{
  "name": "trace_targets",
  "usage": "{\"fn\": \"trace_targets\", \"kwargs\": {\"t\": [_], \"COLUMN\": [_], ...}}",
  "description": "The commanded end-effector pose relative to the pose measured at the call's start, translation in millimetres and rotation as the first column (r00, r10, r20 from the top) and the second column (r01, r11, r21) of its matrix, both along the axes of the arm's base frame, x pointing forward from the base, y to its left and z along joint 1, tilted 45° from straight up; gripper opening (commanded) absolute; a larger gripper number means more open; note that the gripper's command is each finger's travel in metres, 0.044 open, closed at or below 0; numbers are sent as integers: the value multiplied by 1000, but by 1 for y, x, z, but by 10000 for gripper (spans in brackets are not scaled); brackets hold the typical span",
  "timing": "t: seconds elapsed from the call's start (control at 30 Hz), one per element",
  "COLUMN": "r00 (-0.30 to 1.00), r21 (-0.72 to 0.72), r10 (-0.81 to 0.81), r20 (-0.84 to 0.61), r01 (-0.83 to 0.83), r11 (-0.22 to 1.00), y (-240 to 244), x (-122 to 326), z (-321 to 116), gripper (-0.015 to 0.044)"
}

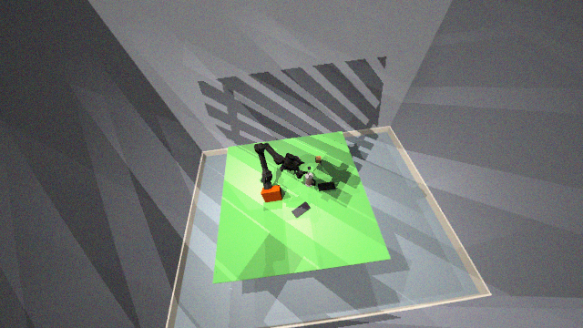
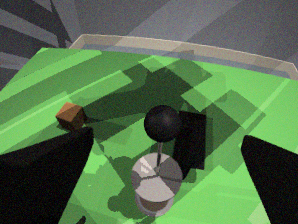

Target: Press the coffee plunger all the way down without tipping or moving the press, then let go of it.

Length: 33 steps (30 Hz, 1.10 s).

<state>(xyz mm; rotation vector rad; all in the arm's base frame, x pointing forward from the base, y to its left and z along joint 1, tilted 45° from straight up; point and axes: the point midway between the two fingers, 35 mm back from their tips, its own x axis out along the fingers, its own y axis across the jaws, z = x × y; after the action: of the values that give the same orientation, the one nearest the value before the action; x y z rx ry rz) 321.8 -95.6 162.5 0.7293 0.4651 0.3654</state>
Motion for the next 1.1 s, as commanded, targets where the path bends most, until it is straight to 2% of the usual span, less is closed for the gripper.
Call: {"fn": "trace_targets", "kwargs": {"t": [0.0, 0.93, 1.07], "r00": [1000, 1000, 1000], "r21": [-10, -9, -9], "r10": [-9, -10, -10], "r20": [14, 16, 16], "r01": [10, 10, 10], "r11": [1000, 1000, 1000], "y": [5, 24, 24], "x": [-1, 33, 33], "z": [-1, -12, -12], "gripper": [440, 440, 335]}}
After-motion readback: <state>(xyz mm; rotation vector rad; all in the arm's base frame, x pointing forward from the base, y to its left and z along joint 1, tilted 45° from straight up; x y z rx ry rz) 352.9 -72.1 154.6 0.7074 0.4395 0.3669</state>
